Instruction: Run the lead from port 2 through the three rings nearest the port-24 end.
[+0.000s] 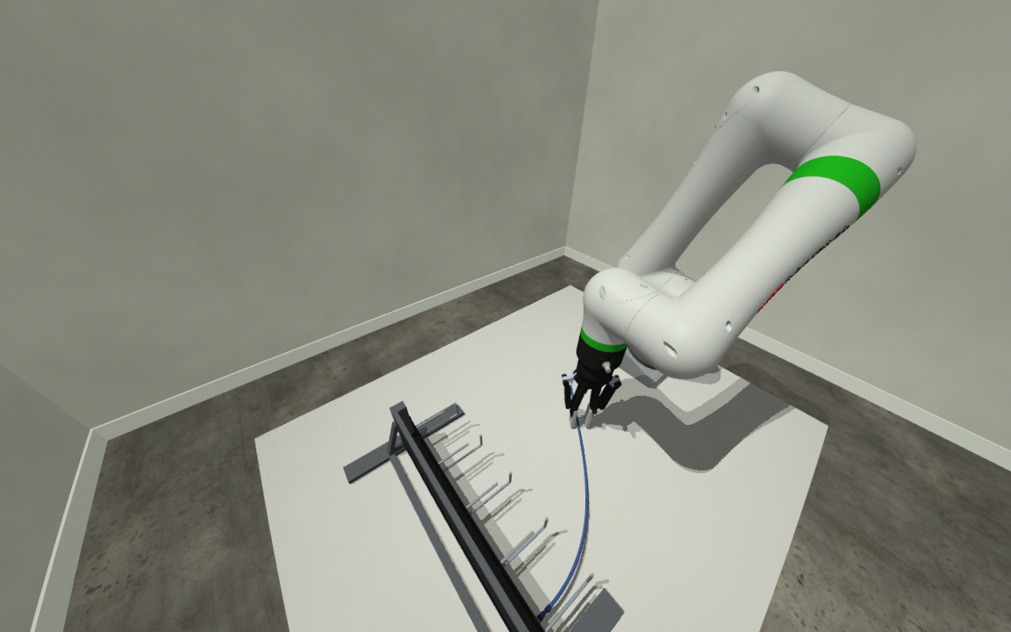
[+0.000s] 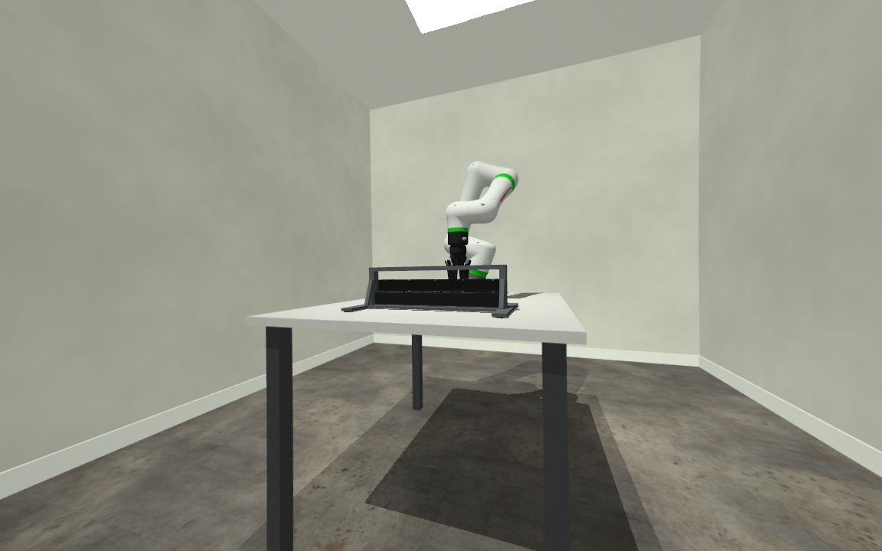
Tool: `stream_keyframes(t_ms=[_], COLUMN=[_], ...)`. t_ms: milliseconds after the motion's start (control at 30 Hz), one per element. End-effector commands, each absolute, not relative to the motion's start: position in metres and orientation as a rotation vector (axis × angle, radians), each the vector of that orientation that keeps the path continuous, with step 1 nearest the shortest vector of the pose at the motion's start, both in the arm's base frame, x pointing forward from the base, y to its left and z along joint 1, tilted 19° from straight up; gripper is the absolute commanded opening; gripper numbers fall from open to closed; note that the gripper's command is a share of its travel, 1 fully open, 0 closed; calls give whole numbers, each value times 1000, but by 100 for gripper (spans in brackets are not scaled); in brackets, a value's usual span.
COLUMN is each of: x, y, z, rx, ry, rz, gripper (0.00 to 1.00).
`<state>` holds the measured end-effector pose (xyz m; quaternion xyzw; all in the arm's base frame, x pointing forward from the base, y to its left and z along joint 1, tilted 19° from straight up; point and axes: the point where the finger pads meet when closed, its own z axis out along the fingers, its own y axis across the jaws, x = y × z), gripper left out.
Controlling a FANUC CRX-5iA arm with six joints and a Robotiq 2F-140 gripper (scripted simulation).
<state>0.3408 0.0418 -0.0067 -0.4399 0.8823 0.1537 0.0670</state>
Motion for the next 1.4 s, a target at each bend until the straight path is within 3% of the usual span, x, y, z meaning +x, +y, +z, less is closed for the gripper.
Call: stream_keyframes(t_ms=[0, 1367], x=[341, 341], y=[42, 45], z=[-7, -16], rx=[-1326, -1326], ry=[2659, 2659], rz=[463, 463], gripper=[20, 20])
